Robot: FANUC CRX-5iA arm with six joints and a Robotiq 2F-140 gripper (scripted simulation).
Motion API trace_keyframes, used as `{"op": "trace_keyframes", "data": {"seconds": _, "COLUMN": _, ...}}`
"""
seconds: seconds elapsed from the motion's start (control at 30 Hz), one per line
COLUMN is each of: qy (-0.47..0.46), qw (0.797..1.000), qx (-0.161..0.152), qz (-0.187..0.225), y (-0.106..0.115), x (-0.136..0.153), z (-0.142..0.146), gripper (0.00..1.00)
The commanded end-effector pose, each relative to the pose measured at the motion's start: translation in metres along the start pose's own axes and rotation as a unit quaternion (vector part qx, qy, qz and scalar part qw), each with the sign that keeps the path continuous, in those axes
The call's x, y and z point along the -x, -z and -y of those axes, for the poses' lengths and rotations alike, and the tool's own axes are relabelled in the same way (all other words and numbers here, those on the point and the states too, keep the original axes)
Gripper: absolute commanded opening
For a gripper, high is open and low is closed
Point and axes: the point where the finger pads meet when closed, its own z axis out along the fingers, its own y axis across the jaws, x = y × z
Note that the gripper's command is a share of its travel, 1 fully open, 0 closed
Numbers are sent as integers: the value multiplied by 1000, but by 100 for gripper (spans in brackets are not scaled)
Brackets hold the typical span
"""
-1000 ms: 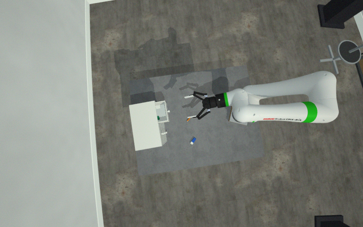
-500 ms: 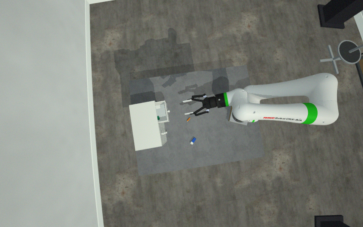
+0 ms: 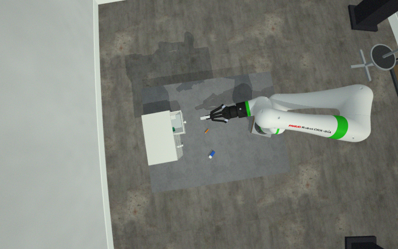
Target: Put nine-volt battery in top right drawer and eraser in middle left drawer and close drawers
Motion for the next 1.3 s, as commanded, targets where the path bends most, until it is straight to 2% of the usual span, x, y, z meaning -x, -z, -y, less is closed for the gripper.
{"op": "trace_keyframes", "data": {"seconds": 0.0, "qy": 1, "qw": 1000, "qx": -11, "qz": -6, "y": -1, "x": 0, "z": -1, "gripper": 0}}
{"op": "trace_keyframes", "data": {"seconds": 0.3, "qy": 1, "qw": 1000, "qx": -11, "qz": -6, "y": -11, "x": 0, "z": 0, "gripper": 0}}
{"op": "trace_keyframes", "data": {"seconds": 0.77, "qy": 1, "qw": 1000, "qx": -11, "qz": -6, "y": -56, "x": -3, "z": 0, "gripper": 0}}
{"op": "trace_keyframes", "data": {"seconds": 1.27, "qy": 1, "qw": 1000, "qx": -11, "qz": -6, "y": -68, "x": -4, "z": 1, "gripper": 0}}
